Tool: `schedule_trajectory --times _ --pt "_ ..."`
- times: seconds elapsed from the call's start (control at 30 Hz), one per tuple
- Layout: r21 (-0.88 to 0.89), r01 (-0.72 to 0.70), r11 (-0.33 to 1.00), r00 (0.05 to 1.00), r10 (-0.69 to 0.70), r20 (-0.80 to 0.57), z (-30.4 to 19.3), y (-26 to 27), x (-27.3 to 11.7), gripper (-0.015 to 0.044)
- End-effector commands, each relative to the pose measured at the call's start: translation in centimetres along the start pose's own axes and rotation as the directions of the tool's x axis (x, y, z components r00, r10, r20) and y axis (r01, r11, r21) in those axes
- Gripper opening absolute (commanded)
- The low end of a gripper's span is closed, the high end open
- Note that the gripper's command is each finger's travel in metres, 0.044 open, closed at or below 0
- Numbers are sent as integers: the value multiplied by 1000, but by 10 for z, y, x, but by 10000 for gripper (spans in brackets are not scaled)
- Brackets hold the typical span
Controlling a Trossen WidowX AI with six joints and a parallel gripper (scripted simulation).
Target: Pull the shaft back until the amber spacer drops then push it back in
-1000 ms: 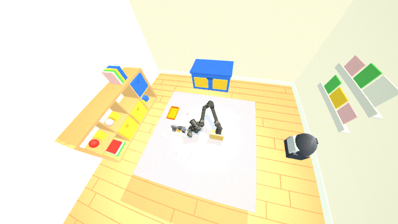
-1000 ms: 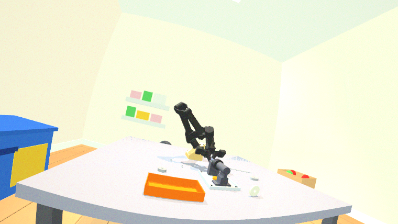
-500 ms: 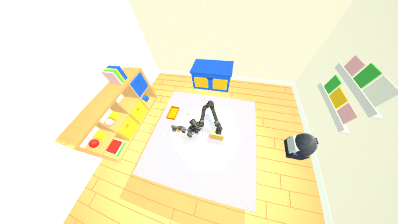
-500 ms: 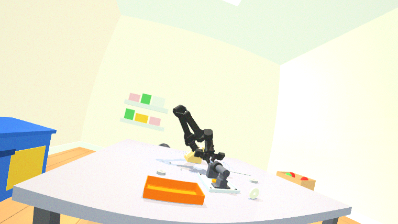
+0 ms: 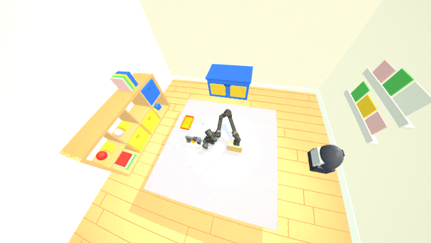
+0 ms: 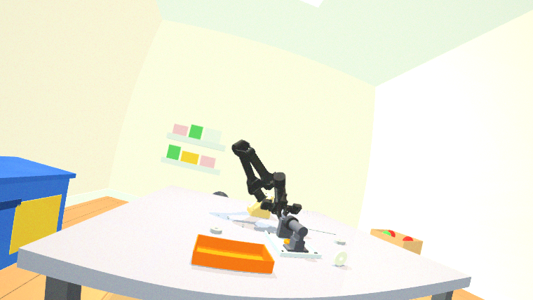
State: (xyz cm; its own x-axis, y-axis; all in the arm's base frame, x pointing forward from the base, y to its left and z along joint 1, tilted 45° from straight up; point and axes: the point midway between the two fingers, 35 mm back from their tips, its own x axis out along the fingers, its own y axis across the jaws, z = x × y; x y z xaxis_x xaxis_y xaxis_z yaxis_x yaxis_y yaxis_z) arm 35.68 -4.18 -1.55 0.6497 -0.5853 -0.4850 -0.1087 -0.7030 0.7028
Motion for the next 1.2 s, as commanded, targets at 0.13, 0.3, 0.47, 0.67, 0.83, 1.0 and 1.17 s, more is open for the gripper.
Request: schedule_trajectory --times 0.13,0.3,0.47,0.67,0.83,1.0,1.17 --pt "4 -1 1000 1000 1 -2 -3 0 2 0" --pt "4 -1 1000 1000 1 -3 -4 1 3 0" --pt "4 -1 1000 1000 1 -3 -6 1 4 0" --pt "4 -1 1000 1000 1 -3 -7 1 6 0" --pt "4 -2 1000 1000 2 -3 -8 1 7 0" --pt "4 -2 1000 1000 2 -3 -9 1 8 0" --pt "4 -2 1000 1000 2 -3 -10 1 9 0"
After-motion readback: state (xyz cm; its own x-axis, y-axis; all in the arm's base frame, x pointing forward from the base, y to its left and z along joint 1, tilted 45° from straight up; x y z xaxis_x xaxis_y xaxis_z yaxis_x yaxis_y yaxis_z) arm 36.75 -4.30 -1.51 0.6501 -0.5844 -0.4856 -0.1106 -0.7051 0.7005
